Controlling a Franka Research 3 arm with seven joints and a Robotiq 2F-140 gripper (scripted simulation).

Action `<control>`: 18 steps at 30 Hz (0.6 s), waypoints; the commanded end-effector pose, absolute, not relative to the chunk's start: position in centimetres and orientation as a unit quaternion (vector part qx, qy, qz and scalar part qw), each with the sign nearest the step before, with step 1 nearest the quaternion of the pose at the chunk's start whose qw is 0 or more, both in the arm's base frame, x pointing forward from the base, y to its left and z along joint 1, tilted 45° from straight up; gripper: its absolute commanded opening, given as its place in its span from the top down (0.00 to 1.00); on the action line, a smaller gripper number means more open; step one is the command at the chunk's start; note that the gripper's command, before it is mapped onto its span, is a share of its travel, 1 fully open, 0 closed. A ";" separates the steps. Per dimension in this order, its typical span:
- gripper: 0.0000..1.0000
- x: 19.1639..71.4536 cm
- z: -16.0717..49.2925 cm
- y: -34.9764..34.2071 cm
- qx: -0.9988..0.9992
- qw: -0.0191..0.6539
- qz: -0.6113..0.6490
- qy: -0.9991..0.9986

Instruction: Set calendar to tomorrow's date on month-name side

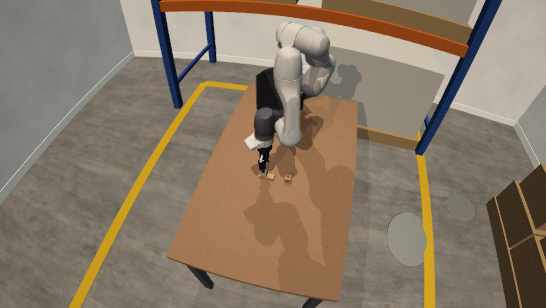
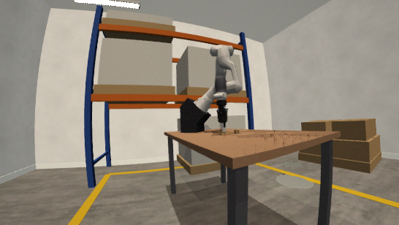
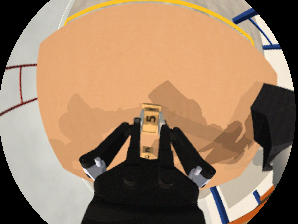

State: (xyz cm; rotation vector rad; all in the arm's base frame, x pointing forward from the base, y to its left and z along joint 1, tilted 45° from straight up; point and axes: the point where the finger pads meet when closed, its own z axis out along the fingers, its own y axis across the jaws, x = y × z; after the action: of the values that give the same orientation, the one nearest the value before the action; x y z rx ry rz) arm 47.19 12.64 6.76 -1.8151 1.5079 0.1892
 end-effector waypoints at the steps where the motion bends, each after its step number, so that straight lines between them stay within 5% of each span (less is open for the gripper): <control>1: 0.83 47.4 6.7 12.6 -0.712 0.378 0.070 0.588; 18: 0.83 47.5 6.6 12.7 -0.712 0.378 0.070 0.588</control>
State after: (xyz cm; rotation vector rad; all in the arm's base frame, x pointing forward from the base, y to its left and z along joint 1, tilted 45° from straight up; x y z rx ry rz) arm 47.34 12.76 6.54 -1.8155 1.5081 0.1859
